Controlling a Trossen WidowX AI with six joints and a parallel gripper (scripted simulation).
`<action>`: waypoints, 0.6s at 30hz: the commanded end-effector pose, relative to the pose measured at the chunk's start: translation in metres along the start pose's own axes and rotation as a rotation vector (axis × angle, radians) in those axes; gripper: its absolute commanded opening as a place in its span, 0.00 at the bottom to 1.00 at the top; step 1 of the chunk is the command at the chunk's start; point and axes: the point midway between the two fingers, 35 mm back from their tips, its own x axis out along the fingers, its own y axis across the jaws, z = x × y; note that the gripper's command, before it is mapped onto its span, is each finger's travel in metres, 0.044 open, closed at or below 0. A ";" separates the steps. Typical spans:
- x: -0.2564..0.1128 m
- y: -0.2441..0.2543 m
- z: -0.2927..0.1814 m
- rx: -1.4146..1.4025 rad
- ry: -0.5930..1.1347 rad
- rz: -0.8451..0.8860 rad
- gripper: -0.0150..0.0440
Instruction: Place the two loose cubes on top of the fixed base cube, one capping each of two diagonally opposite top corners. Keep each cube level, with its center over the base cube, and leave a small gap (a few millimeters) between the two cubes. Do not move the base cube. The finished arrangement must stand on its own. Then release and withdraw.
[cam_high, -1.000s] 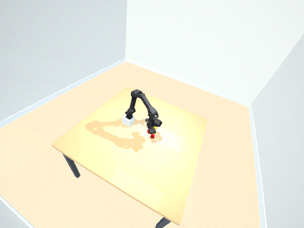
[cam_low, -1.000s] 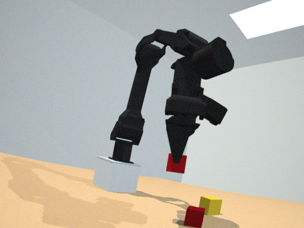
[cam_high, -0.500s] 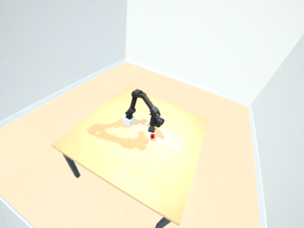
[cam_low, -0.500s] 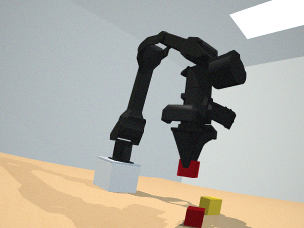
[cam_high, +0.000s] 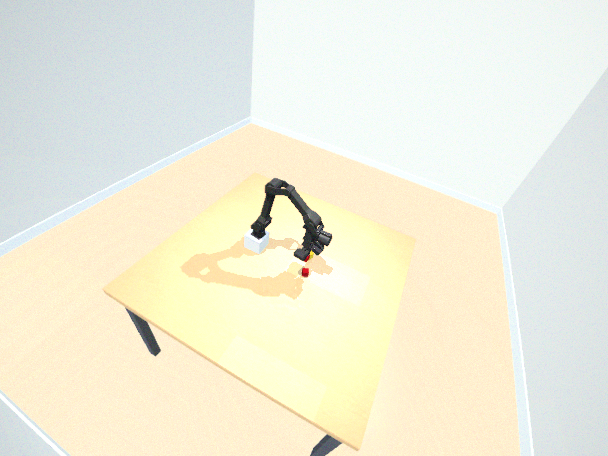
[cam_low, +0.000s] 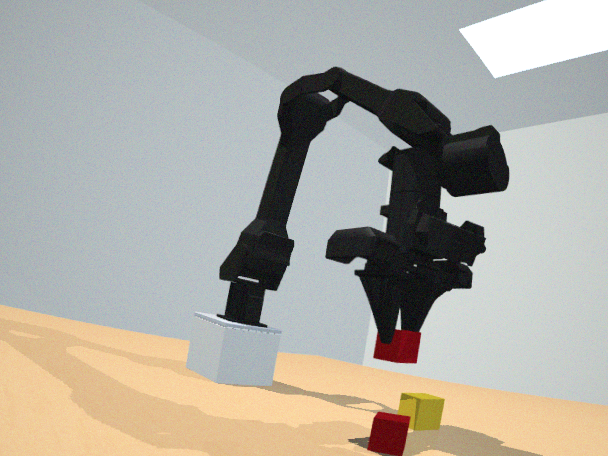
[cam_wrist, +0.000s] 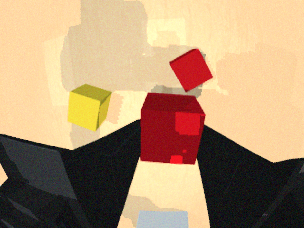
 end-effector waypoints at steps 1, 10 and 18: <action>0.003 0.009 0.000 0.126 -0.001 -0.004 0.43; 0.006 0.029 -0.002 0.375 -0.002 -0.002 0.43; 0.010 0.046 -0.005 0.596 -0.002 0.000 0.43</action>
